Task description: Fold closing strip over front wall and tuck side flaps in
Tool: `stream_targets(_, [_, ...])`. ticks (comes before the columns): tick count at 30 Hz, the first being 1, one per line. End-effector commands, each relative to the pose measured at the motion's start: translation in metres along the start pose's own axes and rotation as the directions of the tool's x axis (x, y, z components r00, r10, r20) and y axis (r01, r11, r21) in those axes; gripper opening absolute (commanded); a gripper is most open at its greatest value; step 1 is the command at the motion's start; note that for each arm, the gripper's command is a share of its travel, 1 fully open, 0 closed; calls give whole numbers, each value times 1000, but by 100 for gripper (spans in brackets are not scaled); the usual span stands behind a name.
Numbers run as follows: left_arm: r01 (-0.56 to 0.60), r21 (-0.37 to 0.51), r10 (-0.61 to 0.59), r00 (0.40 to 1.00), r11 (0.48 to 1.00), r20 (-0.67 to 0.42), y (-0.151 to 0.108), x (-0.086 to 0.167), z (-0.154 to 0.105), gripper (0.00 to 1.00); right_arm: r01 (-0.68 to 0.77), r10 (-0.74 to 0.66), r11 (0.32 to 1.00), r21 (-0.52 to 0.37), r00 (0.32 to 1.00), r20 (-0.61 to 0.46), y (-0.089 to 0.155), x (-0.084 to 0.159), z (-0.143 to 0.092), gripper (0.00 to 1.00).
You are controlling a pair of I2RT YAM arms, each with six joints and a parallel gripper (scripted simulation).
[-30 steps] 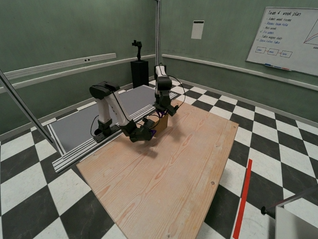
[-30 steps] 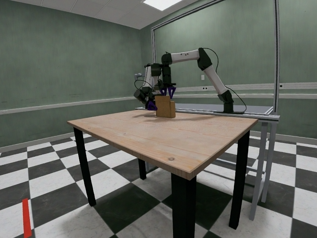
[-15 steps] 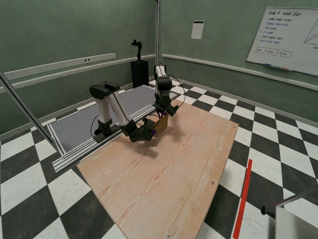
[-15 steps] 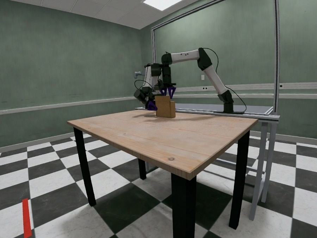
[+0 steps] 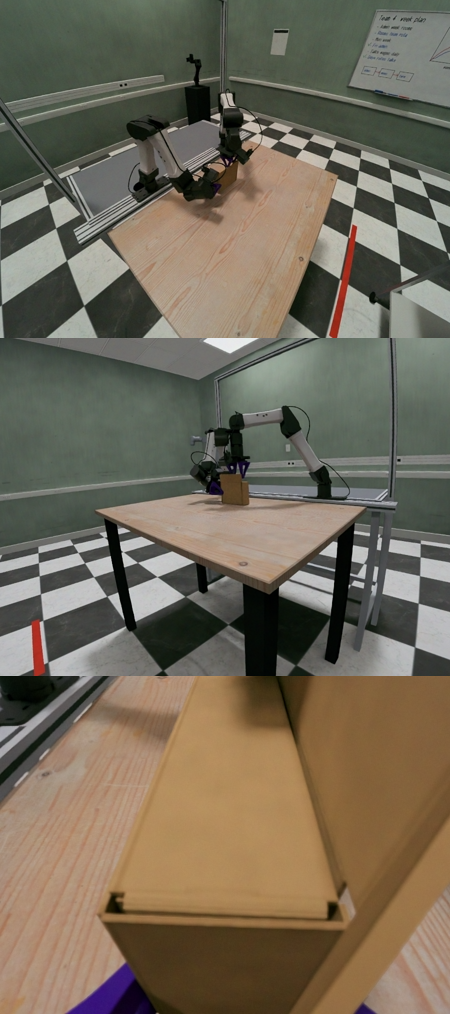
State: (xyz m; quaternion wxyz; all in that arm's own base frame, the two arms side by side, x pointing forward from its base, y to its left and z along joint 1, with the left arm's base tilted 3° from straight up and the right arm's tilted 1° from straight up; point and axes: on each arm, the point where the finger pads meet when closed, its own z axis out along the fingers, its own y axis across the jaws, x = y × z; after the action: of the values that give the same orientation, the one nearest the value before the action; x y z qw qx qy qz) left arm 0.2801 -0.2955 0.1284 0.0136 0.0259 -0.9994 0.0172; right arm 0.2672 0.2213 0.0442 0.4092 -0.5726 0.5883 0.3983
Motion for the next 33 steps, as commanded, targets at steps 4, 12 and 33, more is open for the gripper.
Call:
stream_targets(4, [-2,3,2,1000,1000,4,-3,-8,2,54,20,-20,1000,5,1000,7,-3,-4,0,45])
stream_targets(12, [-8,4,8,1000,1000,5,-3,-9,2,54,20,-20,1000,5,1000,7,-3,-4,0,45])
stream_targets(33, [-8,3,8,1000,1000,4,-3,-9,2,54,20,-20,1000,5,1000,7,-3,-4,0,45])
